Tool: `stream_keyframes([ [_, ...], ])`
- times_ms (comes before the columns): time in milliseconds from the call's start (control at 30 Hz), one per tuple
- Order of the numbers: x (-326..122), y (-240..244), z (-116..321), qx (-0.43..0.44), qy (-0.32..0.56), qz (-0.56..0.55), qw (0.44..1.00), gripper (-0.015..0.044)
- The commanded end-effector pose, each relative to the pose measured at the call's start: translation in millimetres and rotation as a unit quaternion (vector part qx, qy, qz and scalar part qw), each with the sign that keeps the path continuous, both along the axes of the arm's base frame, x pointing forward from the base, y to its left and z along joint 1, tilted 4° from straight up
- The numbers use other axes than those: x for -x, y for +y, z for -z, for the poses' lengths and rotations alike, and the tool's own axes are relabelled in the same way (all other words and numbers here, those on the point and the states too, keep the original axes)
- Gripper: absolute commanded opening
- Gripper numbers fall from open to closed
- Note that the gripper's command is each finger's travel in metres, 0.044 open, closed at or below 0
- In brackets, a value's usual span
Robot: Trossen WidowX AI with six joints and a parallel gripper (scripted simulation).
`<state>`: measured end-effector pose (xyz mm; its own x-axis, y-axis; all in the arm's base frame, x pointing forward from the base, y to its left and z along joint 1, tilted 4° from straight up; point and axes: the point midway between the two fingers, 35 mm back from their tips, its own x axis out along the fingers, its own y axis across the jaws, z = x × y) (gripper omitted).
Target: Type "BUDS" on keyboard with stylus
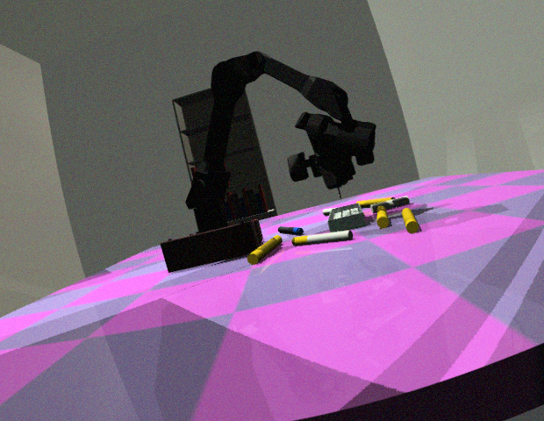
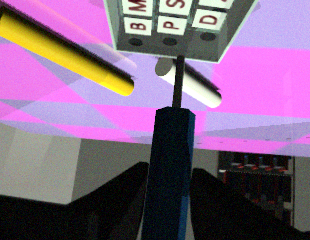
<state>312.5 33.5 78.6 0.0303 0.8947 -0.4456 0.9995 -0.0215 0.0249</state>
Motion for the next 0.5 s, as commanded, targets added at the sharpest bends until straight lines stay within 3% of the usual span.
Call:
stream_keyframes([
  [0, 9, 10, -1, -0.003, 0.001, 0.001, 1.0, 0.0],
  [467, 15, 18, 18, -0.003, 0.001, 0.001, 1.0, 0.0],
])
